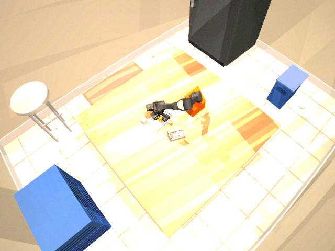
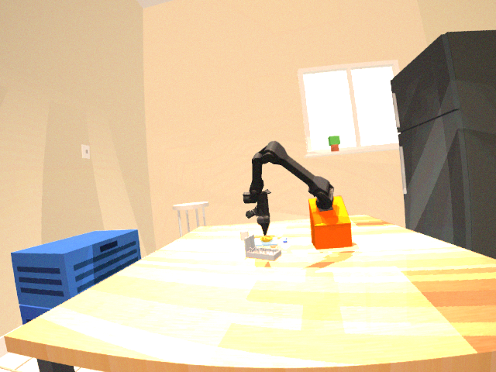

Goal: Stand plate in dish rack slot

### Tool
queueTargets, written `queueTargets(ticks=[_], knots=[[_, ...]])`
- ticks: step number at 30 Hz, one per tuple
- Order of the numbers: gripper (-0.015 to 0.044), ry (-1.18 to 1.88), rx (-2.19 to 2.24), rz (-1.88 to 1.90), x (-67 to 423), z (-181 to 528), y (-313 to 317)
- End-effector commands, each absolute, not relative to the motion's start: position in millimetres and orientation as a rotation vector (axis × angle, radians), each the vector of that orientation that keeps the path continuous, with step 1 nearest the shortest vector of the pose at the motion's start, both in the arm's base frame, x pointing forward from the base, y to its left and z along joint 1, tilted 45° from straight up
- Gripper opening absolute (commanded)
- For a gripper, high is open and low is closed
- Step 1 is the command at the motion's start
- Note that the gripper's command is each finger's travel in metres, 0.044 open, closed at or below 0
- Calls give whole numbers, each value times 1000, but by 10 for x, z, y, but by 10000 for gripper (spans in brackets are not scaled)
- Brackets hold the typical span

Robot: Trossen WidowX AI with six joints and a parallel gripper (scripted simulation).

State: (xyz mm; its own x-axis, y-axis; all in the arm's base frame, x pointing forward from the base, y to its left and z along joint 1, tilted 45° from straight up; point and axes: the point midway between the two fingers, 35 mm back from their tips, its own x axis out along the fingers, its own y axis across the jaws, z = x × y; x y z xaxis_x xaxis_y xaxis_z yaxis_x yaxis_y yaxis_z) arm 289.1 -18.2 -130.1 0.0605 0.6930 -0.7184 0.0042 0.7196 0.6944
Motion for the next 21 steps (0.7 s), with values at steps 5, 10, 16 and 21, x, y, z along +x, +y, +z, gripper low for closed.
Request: queueTargets(ticks=[5, 10, 16, 21], knots=[[400, 1435, 627, 573, 2885, -1409, -81], [400, 1435, 628, 574, 2886, -1470, -26], [400, 1434, 629, 576, 2885, -1541, 41], [400, 1434, 630, 577, 2883, -1582, 79]])
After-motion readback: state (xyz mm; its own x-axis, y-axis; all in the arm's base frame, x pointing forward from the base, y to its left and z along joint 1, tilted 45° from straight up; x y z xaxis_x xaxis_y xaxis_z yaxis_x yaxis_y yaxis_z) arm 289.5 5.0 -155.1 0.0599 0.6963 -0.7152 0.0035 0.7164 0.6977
